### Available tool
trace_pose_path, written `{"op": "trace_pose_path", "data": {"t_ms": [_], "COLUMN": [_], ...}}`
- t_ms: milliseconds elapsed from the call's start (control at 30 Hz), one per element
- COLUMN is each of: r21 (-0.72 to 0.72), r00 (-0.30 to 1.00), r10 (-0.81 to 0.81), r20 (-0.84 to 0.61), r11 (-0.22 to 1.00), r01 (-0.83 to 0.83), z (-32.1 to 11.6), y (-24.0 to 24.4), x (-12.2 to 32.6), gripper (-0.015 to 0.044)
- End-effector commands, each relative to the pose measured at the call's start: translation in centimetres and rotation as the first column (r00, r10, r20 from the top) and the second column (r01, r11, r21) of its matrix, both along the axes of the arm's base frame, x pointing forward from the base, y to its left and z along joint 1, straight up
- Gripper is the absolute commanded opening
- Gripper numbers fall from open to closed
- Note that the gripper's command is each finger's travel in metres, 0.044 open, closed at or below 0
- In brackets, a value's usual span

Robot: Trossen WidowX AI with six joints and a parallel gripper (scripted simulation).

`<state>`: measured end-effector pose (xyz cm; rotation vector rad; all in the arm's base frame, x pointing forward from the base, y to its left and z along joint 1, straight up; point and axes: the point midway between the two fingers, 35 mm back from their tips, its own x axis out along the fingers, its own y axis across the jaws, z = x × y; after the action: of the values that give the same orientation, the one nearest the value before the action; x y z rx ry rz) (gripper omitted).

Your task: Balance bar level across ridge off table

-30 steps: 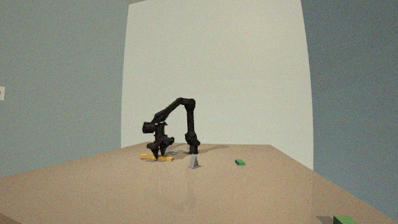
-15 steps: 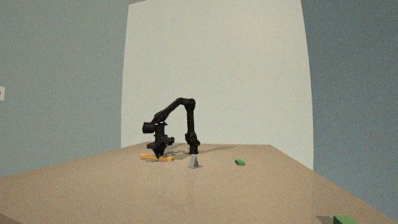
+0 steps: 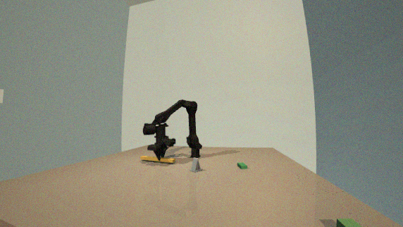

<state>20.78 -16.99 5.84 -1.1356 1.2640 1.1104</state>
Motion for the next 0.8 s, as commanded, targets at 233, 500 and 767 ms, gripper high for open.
{"op": "trace_pose_path", "data": {"t_ms": [233, 500, 767], "r21": [-0.004, -0.003, -0.003], "r00": [1.000, 1.000, 1.000], "r10": [0.002, 0.003, 0.004], "r20": [0.008, 0.008, 0.008], "r11": [1.000, 1.000, 1.000], "r01": [-0.002, -0.003, -0.004], "z": [2.9, 4.9, 6.9], "y": [-0.2, -0.2, -0.1], "x": [0.3, 0.3, 0.2], "gripper": [0.0000, 0.0000, 0.0000]}}
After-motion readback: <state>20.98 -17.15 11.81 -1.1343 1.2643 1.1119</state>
